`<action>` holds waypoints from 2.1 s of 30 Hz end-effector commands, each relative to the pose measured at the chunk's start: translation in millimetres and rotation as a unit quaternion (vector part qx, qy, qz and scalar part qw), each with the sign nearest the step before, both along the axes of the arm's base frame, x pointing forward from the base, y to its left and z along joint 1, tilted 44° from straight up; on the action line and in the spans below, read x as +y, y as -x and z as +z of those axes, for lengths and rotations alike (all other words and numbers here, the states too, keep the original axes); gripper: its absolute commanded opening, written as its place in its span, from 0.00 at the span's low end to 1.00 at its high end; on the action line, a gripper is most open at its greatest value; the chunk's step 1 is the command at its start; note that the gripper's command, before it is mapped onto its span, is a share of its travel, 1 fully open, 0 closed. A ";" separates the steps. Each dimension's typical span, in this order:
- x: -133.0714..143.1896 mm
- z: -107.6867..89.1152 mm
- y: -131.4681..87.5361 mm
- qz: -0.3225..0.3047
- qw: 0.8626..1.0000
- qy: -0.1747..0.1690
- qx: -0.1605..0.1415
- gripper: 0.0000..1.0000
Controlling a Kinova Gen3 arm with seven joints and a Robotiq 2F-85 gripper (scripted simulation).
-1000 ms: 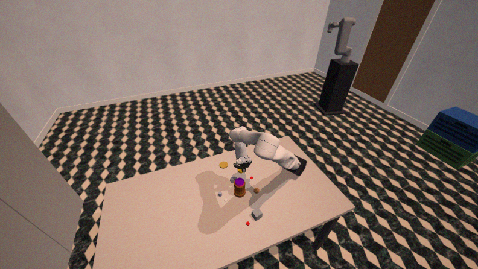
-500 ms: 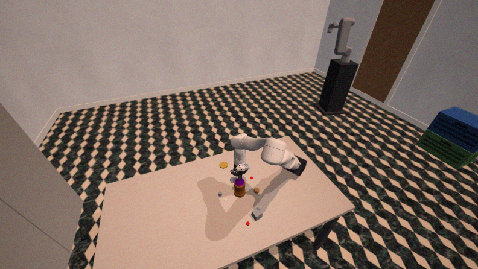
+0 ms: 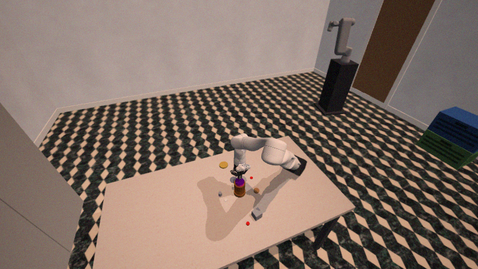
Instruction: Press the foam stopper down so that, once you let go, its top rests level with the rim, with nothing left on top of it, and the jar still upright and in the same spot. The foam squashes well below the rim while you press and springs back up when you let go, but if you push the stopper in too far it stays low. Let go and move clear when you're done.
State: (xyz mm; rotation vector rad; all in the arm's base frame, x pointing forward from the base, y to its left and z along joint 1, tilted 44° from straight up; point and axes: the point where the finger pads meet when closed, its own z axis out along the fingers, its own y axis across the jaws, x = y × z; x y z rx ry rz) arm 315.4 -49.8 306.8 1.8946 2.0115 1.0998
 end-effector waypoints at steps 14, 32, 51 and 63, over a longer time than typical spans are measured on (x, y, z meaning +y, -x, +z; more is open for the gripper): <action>-0.3 0.2 0.0 0.000 1.000 0.000 0.000 0.00; -0.7 -0.2 -0.4 0.000 1.000 0.000 0.000 0.00; 10.1 -20.0 -16.5 0.000 1.000 0.000 0.000 0.00; 10.5 -20.6 -17.0 0.000 1.000 0.000 0.000 0.00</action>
